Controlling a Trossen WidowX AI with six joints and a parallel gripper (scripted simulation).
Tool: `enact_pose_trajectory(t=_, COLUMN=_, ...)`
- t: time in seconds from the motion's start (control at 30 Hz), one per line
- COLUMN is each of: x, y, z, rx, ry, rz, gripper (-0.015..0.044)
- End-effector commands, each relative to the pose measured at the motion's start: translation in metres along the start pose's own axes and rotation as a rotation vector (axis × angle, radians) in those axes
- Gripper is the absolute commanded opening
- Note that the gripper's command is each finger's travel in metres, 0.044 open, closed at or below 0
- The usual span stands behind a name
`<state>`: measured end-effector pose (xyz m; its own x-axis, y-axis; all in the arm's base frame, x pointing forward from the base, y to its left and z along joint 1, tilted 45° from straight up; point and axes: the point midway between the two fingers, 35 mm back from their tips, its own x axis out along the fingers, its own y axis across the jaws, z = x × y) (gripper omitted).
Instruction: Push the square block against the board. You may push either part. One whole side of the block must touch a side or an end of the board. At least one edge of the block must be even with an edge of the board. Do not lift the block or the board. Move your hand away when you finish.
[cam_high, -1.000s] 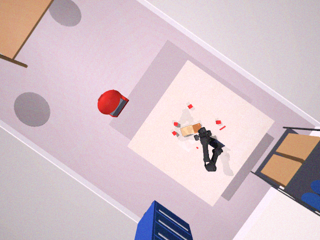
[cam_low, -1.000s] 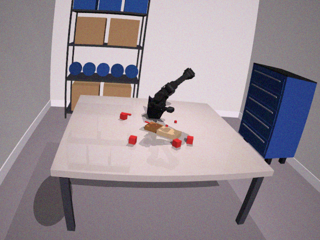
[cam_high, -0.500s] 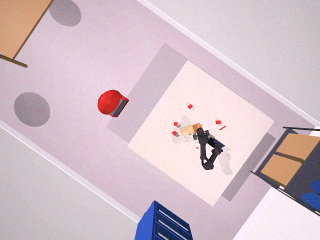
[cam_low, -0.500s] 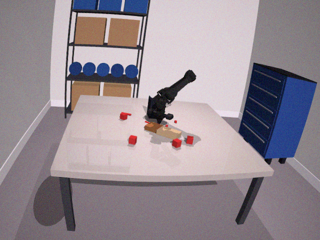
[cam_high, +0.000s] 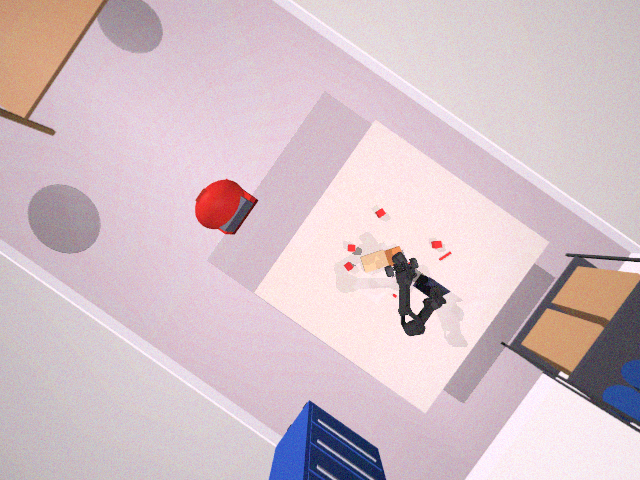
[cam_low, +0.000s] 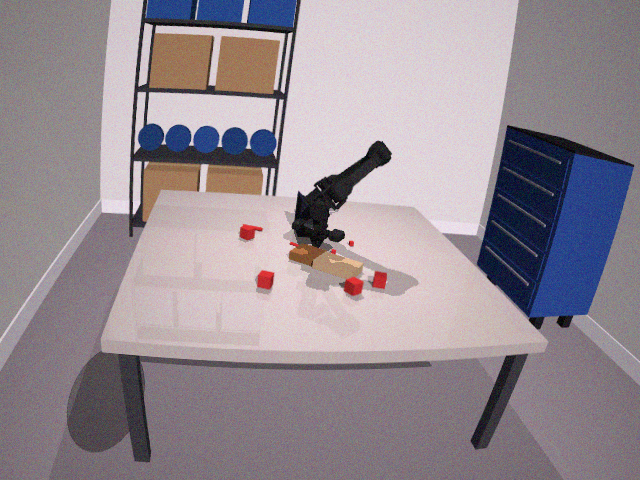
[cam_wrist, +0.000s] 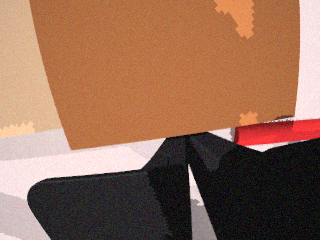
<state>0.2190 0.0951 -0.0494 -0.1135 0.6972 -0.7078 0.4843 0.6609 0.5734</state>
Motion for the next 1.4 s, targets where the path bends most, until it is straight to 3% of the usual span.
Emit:
enact_pose_trajectory(t=0.0, x=-0.001, y=0.001, z=0.009, rx=-0.006, ry=-0.004, rz=0.002, gripper=0.0)
enact_pose_trajectory(t=0.33, x=-0.001, y=0.001, z=0.018, rx=-0.006, ry=-0.005, rz=0.001, gripper=0.0)
enact_pose_trajectory(t=1.37, x=0.0, y=0.0, z=-0.031, rx=-0.005, ry=-0.003, rz=0.001, gripper=0.0)
